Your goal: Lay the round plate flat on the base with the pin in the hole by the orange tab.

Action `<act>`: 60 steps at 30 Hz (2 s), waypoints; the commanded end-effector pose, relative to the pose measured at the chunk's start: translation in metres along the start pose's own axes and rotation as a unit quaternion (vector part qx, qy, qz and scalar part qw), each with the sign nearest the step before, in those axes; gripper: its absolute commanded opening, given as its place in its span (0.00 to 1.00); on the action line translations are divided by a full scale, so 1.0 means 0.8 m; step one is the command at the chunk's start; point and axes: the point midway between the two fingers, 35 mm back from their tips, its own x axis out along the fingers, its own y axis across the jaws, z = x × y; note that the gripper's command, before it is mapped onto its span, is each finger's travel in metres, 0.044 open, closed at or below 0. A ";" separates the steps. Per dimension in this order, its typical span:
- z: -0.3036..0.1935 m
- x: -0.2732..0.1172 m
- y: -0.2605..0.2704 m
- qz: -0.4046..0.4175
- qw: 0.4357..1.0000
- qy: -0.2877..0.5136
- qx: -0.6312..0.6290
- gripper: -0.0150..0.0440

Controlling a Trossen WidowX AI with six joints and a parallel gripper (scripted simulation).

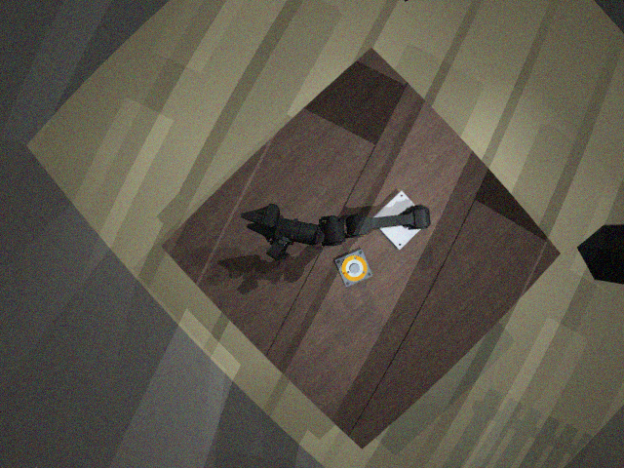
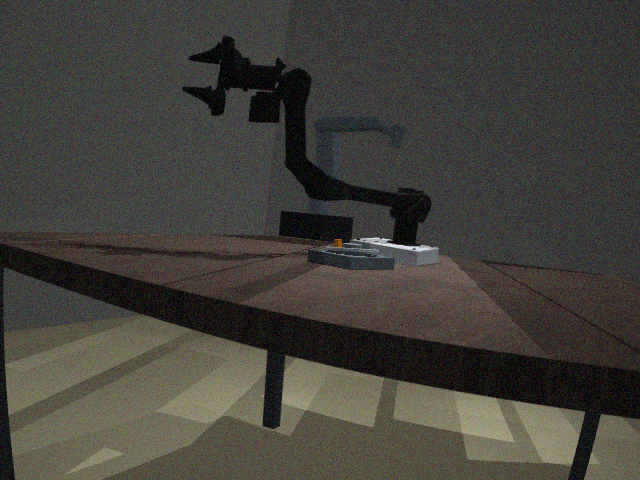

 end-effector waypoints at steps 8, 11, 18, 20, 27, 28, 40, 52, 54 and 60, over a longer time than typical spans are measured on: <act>-0.050 -0.048 -0.166 -0.157 0.987 0.013 -0.042 0.58; -0.057 -0.075 -0.208 -0.210 0.974 0.012 -0.081 0.44; -0.107 -0.183 -0.346 -0.366 0.918 0.067 -0.135 0.25; -0.114 -0.217 -0.372 -0.397 0.903 0.078 -0.145 0.25; -0.124 -0.363 -0.458 -0.537 0.807 0.128 -0.209 0.25; -0.121 -0.395 -0.468 -0.562 0.785 0.135 -0.222 0.25; -0.021 -0.661 -0.482 -0.749 0.503 0.221 -0.371 0.25; 0.144 -0.789 -0.363 -0.794 0.175 0.281 -0.509 0.25; 0.181 -0.801 -0.325 -0.796 0.099 0.286 -0.524 0.25; 0.267 -0.800 -0.212 -0.785 -0.100 0.279 -0.544 0.25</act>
